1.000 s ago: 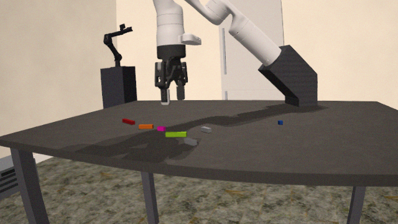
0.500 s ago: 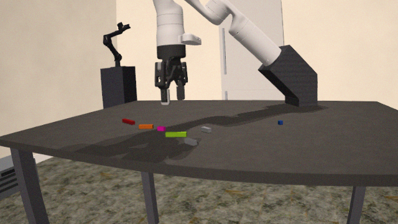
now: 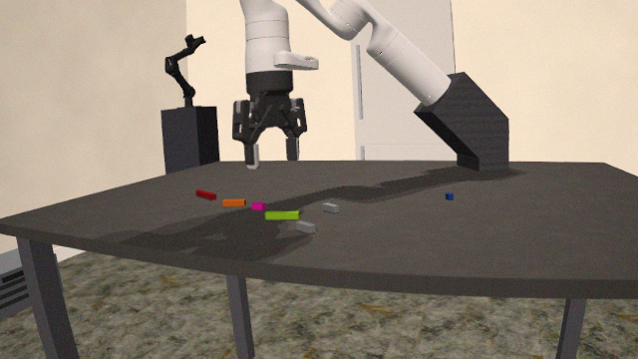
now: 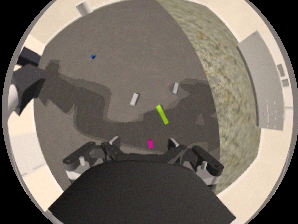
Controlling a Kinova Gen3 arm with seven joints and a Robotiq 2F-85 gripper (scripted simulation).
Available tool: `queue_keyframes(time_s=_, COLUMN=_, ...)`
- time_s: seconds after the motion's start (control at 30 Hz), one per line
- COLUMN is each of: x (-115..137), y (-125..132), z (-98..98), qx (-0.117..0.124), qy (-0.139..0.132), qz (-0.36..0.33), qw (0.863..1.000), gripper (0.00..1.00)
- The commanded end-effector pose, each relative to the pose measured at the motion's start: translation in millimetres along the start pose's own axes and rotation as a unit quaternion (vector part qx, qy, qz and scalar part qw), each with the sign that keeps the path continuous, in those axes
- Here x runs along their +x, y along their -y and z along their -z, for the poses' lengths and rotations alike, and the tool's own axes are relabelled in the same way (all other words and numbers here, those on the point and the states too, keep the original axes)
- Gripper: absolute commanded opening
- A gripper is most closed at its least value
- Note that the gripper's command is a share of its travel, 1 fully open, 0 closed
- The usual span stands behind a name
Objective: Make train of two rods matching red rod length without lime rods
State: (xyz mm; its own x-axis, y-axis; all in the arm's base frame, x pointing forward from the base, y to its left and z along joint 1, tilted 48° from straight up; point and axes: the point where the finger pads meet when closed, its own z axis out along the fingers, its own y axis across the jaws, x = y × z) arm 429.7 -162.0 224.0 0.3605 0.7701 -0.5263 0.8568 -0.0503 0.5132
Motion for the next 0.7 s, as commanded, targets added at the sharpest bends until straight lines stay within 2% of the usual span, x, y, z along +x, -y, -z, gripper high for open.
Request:
queue_keyframes(time_s=0.0, x=1.9, y=-4.1, z=0.5, qx=-0.004, qy=0.0, qz=-0.009, qw=1.0, gripper=1.0)
queue_keyframes(time_s=0.13, x=4.4, y=-14.2, z=1.1, qx=-0.003, qy=0.0, qz=-0.101, qw=0.995, gripper=1.0)
queue_keyframes(time_s=0.33, x=7.4, y=-25.6, z=2.1, qx=-0.003, qy=-0.001, qz=-0.205, qw=0.979, gripper=1.0)
queue_keyframes(time_s=0.47, x=8.3, y=-28.6, z=2.4, qx=-0.003, qy=-0.002, qz=-0.232, qw=0.973, gripper=1.0)
queue_keyframes(time_s=0.67, x=8.4, y=-29.0, z=2.5, qx=-0.003, qy=-0.002, qz=-0.235, qw=0.972, gripper=1.0)
